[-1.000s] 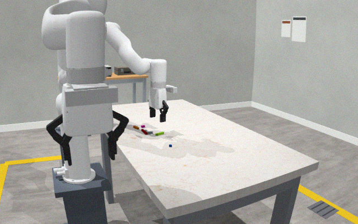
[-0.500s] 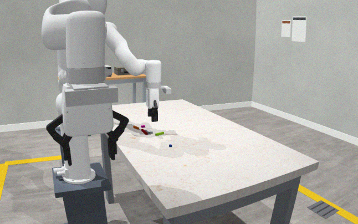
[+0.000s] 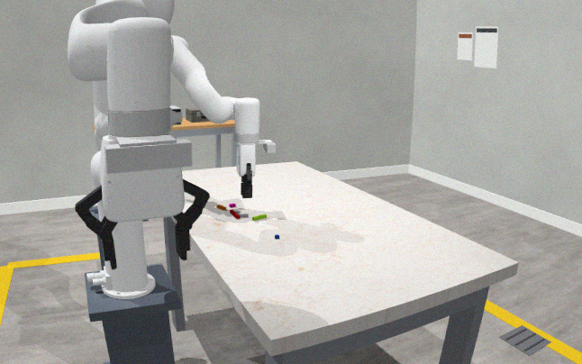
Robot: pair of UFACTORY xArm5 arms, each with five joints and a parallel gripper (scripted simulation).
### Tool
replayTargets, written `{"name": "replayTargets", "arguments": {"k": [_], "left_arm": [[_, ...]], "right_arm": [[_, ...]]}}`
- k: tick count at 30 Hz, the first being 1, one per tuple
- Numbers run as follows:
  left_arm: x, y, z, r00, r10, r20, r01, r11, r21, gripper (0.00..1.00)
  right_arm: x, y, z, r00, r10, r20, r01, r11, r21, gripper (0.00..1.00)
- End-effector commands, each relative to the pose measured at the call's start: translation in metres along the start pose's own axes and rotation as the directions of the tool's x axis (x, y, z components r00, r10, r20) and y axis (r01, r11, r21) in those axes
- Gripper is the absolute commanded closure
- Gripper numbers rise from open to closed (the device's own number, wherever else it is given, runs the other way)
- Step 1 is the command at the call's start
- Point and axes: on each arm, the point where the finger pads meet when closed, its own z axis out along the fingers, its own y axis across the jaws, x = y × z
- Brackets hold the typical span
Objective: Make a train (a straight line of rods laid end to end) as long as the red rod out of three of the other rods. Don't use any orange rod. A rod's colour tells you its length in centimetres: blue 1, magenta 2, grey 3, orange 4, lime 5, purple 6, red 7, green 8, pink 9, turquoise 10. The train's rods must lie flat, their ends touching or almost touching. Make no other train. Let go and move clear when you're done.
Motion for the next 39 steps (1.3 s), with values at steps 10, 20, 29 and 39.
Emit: {"name": "replayTargets", "arguments": {"k": [10, 20, 29, 39], "left_arm": [[0.001, 0.0, -0.001, 1.0, 0.001, -0.004, -0.001, 1.0, -0.001, 0.74], [0.001, 0.0, -0.001, 1.0, 0.001, -0.004, -0.001, 1.0, -0.001, 0.74], [0.001, 0.0, 0.004, 1.0, 0.001, -0.004, -0.001, 1.0, -0.001, 0.74], [0.001, 0.0, 0.015, 1.0, 0.001, -0.004, -0.001, 1.0, -0.001, 0.74]], "right_arm": [[0.001, 0.0, -0.001, 1.0, 0.0, -0.004, 0.0, 1.0, 0.0, 0.0], [0.001, 0.0, -0.001, 1.0, 0.0, -0.004, 0.0, 1.0, 0.0, 0.0], [0.001, 0.0, -0.001, 1.0, 0.0, -0.004, 0.0, 1.0, 0.0, 0.0], [0.001, 0.0, -0.001, 1.0, 0.0, -0.004, 0.0, 1.0, 0.0, 0.0]]}}
